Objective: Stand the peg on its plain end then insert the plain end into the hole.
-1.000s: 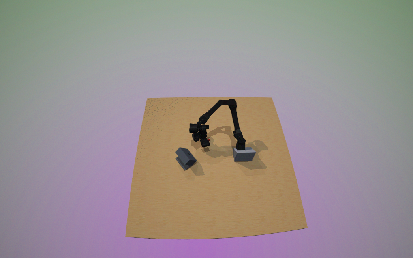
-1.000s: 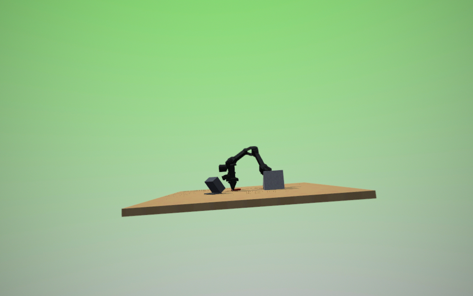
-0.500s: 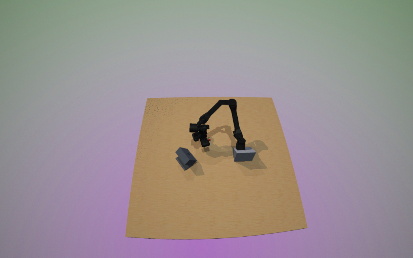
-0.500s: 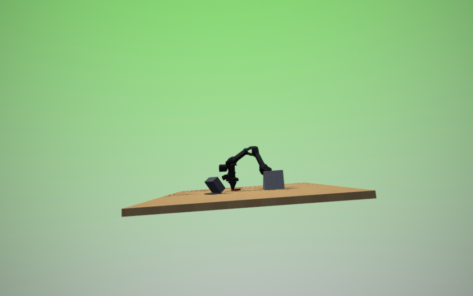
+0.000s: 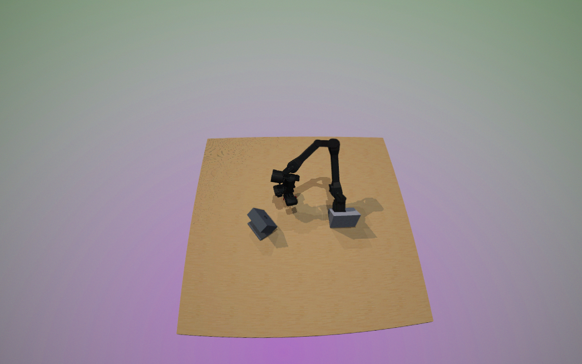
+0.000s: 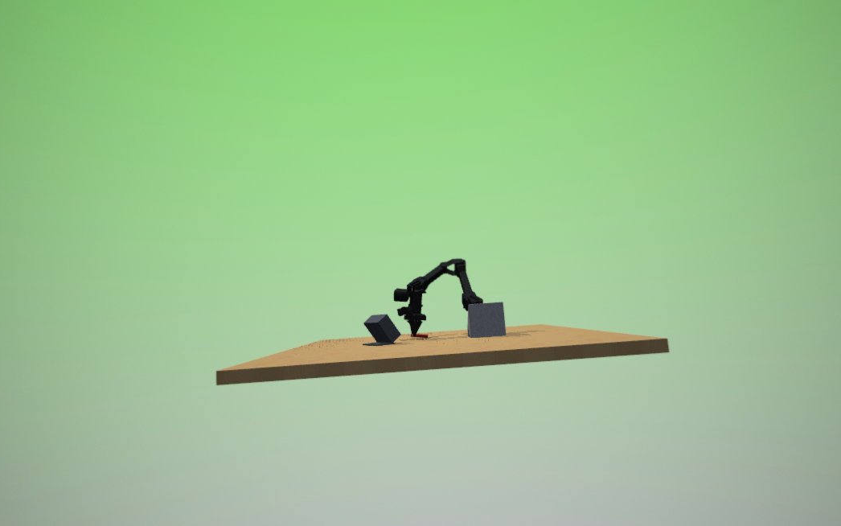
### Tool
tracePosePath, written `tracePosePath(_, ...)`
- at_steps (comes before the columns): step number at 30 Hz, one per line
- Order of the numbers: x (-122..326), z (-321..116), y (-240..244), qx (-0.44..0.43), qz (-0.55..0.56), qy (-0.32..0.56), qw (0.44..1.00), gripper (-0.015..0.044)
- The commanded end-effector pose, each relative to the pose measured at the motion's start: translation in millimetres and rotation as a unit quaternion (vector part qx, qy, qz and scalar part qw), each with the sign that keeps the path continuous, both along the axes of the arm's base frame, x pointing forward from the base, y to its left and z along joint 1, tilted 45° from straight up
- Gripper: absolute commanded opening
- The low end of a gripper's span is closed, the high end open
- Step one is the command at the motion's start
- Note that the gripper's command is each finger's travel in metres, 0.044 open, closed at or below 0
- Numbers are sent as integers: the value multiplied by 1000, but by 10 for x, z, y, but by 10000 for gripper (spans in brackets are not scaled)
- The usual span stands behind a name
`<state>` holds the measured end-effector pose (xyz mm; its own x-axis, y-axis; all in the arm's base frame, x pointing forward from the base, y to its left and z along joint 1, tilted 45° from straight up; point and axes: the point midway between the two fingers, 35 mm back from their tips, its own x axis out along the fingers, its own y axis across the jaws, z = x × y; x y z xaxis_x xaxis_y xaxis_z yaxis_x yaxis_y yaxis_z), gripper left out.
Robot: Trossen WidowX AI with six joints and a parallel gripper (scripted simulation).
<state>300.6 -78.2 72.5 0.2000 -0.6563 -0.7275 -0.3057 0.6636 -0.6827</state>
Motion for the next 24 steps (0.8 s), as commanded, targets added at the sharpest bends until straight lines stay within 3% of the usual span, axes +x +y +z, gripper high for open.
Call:
tracePosePath(1,-32,9,15,7,15,-11,1000,49)
tracePosePath(24,-139,107,65,38,83,-76,993,49)
